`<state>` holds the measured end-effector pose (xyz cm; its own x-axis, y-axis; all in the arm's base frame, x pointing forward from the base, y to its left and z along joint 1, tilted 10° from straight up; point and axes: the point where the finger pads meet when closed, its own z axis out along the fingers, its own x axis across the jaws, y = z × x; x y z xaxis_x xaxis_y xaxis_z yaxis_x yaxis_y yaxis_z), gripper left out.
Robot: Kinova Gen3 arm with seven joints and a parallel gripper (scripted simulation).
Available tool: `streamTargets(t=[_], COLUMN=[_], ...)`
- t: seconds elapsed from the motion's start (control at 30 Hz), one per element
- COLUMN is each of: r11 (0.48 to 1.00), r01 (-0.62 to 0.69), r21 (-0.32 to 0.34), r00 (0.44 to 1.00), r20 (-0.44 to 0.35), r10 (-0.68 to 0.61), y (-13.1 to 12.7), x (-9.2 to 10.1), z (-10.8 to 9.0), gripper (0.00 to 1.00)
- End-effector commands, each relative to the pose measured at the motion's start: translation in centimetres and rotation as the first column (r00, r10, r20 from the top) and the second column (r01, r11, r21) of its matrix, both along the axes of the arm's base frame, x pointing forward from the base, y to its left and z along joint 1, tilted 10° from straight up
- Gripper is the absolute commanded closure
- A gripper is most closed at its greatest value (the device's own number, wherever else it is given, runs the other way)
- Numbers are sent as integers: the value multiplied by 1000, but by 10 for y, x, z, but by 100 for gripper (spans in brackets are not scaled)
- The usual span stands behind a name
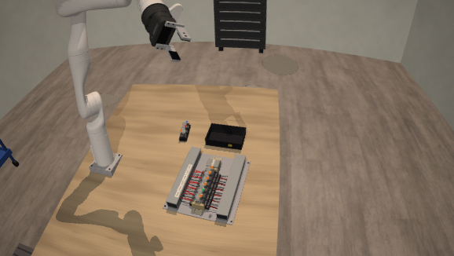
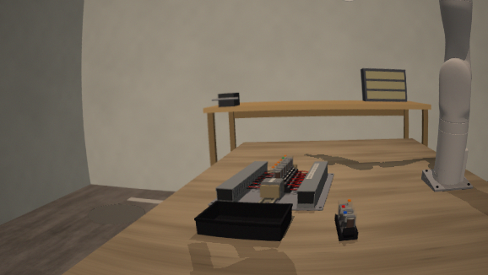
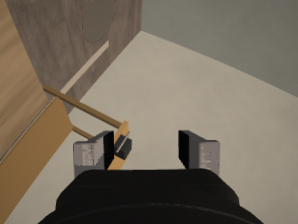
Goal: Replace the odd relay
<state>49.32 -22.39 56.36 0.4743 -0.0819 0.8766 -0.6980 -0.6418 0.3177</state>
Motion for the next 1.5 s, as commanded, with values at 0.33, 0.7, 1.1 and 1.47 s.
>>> streamTargets(t=[0.33,0.7,1.1,1.47], r11=[994,972,940,904], r01=[-50,-97,-132,-154], r21=[98,216,315,398], r00=[995,974,942,906], r20=[-84,-180,-255,-309], r10=[58,138,218,291], y=[-4,-7,-6,-5], x=[-5,-4,-5,-8], z=[13,17,17,20], gripper=[0,0,0,0])
